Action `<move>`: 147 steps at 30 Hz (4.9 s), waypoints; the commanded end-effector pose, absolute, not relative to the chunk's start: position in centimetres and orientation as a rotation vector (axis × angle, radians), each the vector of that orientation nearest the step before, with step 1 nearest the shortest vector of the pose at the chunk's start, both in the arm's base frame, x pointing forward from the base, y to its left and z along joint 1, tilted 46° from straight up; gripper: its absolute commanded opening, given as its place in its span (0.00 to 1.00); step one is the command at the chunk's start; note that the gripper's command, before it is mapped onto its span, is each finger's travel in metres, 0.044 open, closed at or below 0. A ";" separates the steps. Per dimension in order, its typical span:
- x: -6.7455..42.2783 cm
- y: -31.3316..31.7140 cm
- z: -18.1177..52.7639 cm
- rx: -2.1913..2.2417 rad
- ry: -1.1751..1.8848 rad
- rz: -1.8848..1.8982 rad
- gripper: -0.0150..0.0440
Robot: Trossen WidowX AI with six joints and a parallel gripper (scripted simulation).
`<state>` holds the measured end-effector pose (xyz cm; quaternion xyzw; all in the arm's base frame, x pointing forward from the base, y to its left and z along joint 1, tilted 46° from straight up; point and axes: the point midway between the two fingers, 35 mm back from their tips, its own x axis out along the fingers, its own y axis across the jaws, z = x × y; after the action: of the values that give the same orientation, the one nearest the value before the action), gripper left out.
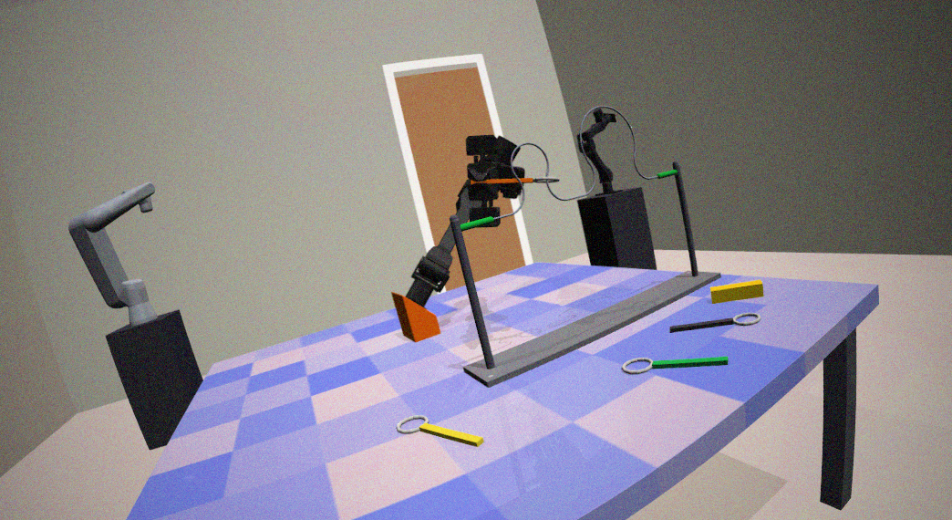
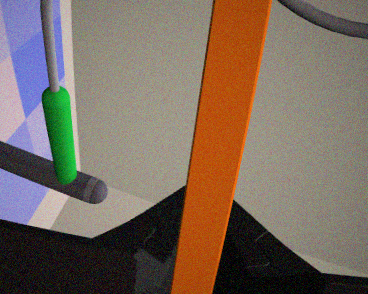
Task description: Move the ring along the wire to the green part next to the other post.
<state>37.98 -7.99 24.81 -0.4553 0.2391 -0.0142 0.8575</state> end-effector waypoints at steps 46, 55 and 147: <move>38.0 -7.0 25.4 -0.546 0.519 0.076 0.00; 37.8 -5.6 24.7 -0.329 0.526 0.134 0.00; 37.0 3.9 31.8 1.614 0.386 0.571 0.00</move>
<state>36.95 3.94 31.97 0.6916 0.1705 0.2531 0.6547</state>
